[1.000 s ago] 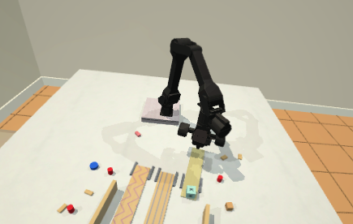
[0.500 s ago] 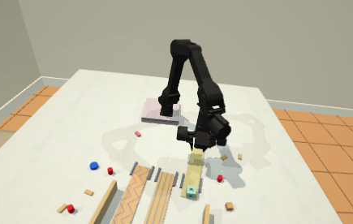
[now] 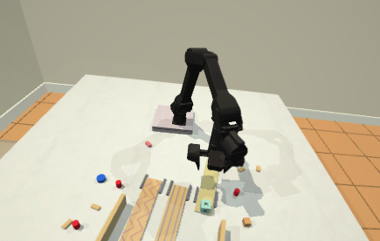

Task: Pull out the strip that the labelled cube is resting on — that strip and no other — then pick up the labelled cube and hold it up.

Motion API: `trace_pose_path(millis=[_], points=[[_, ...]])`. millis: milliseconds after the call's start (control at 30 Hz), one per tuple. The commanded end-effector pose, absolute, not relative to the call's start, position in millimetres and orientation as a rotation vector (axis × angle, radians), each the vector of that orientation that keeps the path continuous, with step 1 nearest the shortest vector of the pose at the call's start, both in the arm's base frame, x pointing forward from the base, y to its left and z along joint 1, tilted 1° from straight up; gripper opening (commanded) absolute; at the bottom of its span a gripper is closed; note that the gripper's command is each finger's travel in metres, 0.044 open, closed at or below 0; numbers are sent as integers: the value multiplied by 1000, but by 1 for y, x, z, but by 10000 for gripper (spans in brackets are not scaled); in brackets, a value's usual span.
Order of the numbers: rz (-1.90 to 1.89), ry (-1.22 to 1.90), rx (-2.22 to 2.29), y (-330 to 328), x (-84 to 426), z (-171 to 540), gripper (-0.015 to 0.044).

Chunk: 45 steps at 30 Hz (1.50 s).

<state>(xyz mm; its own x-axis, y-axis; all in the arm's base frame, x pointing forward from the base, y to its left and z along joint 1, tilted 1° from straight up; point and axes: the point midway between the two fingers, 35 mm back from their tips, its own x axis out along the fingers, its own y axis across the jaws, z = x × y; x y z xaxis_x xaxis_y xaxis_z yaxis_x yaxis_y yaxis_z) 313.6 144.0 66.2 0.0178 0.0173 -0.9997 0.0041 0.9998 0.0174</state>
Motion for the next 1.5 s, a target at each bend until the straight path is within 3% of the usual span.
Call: trace_pose_path(millis=[0,1133,1367,1467], points=[[15,1551,17,142,329,68,440],[13,1543,15,127,437,85,440],[13,1543,15,127,438,76,256],[13,1543,15,127,438,71,250]])
